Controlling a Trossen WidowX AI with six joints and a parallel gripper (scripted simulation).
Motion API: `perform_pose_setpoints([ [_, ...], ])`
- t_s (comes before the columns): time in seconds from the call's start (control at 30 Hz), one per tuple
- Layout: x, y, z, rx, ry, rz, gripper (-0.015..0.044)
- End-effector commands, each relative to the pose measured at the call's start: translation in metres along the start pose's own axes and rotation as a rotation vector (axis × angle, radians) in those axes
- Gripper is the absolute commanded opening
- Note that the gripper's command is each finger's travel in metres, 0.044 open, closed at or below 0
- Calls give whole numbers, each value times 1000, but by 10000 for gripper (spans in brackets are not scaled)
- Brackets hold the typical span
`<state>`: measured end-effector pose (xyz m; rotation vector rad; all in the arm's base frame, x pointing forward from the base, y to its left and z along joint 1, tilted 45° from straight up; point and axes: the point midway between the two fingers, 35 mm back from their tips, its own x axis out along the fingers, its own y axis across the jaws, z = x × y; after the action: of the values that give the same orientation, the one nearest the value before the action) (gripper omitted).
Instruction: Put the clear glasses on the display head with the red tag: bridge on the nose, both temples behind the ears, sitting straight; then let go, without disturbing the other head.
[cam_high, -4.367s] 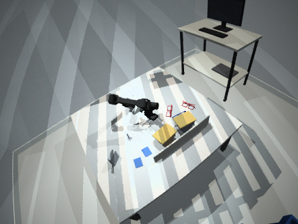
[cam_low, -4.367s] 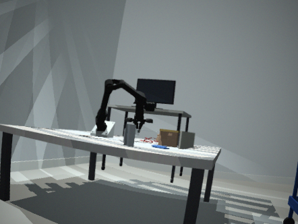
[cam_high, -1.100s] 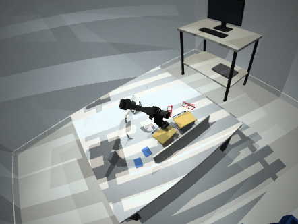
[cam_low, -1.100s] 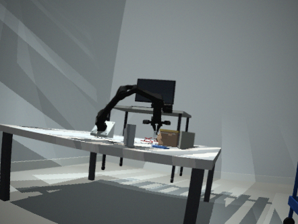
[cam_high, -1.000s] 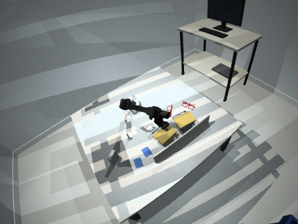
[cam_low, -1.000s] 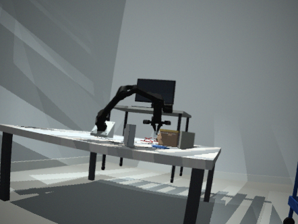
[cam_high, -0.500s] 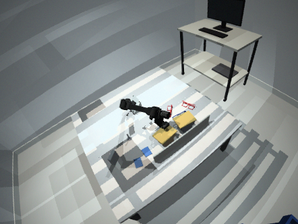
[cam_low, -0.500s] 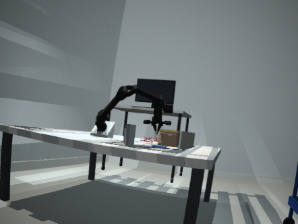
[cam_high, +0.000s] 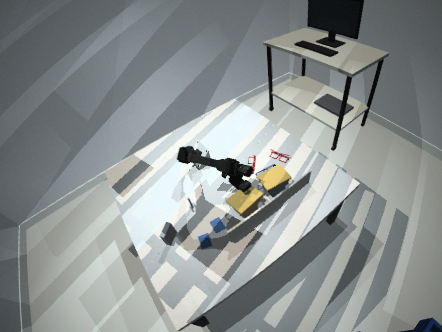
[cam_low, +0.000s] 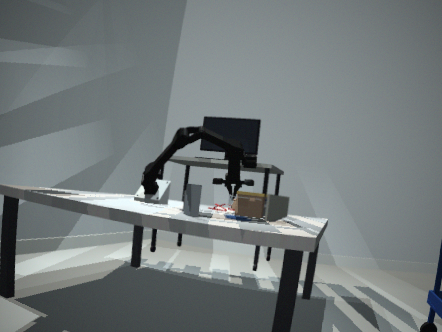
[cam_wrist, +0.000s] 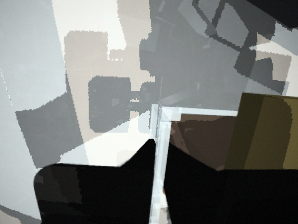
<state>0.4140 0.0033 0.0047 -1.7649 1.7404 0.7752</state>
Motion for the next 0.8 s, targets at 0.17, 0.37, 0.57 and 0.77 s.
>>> perform_pose_setpoints([
  [0.17,2,0,0,1,-1,0,26],
  [0.37,2,0,0,1,-1,0,107],
  [0.57,1,0,0,1,-1,2,107],
  [0.77,-24,-2,0,-2,-2,50,107],
])
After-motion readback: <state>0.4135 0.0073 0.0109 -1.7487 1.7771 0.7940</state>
